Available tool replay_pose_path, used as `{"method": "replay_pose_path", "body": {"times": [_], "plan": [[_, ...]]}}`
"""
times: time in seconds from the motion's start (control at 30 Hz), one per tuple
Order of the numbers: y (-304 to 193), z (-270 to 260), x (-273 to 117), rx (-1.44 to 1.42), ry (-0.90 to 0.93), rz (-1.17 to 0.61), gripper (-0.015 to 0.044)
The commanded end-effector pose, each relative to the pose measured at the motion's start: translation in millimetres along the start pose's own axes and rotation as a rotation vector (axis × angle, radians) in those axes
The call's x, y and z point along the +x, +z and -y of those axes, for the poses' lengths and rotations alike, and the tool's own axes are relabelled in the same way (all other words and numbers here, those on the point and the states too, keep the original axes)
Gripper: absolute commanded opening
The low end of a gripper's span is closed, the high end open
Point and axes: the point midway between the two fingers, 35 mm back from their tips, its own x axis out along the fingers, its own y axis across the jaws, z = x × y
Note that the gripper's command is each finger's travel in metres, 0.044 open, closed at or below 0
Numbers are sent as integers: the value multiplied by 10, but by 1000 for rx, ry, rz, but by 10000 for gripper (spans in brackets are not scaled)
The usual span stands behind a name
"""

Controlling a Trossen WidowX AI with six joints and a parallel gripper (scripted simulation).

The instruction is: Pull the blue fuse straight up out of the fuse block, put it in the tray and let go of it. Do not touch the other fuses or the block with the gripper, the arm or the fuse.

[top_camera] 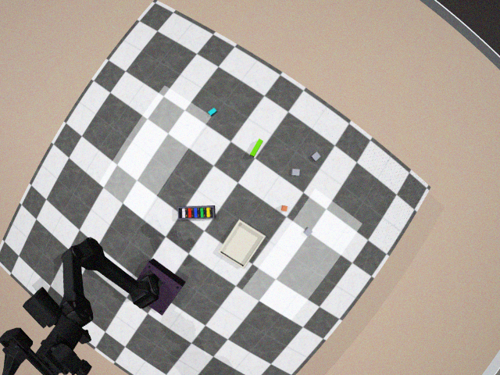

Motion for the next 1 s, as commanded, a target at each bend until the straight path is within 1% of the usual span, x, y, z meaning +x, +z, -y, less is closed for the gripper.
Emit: {"method": "replay_pose_path", "body": {"times": [0.0, 0.07, 0.2, 0.37, 0.4, 0.5, 0.63, 0.73, 0.97], "plan": [[5, -28, 4, 13, 8, 3, 374], [49, -249, 30, 113, 71, 22, 321], [255, -896, 25, 411, 268, 61, 216], [625, -1577, -143, 740, 515, 76, 85], [719, -1704, -200, 804, 569, 77, 74], [1022, -2049, -415, 989, 737, 68, 74], [1460, -2412, -796, 1214, 974, 30, 74], [1686, -2555, -1054, 1235, 1084, 20, 74], [2073, -2736, -1519, 1411, 1317, -73, 74]]}}
